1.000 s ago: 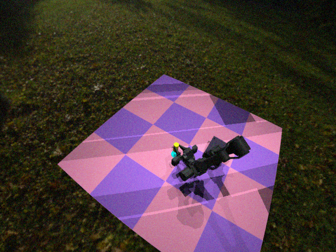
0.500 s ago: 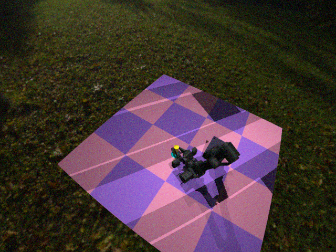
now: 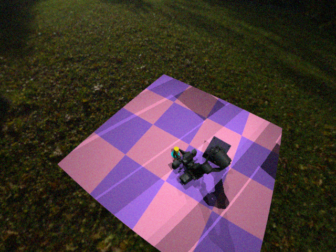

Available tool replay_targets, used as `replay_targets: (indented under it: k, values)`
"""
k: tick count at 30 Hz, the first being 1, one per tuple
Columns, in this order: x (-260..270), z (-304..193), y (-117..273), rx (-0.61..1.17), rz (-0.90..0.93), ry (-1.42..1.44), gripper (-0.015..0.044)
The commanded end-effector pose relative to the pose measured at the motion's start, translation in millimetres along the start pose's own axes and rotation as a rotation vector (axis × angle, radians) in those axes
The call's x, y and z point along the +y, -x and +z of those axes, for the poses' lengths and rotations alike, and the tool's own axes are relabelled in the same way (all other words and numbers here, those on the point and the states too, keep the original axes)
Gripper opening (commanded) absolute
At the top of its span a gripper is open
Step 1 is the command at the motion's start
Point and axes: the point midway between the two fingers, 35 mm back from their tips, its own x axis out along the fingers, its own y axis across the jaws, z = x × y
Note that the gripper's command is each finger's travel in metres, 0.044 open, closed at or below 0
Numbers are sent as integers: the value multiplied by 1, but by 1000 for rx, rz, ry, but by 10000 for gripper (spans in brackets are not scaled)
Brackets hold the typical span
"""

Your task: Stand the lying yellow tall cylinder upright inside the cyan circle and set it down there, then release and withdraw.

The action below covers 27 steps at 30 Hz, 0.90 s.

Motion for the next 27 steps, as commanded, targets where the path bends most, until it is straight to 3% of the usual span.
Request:
replay_targets:
  k: [1,8,19,27]
  values:
    - [2,-2,0,-4,3,-7,105]
    - [2,-2,0,-4,3,-7,105]
    - [2,-2,0,-4,3,-7,394]
    - [4,6,0,-3,0,-8,400]
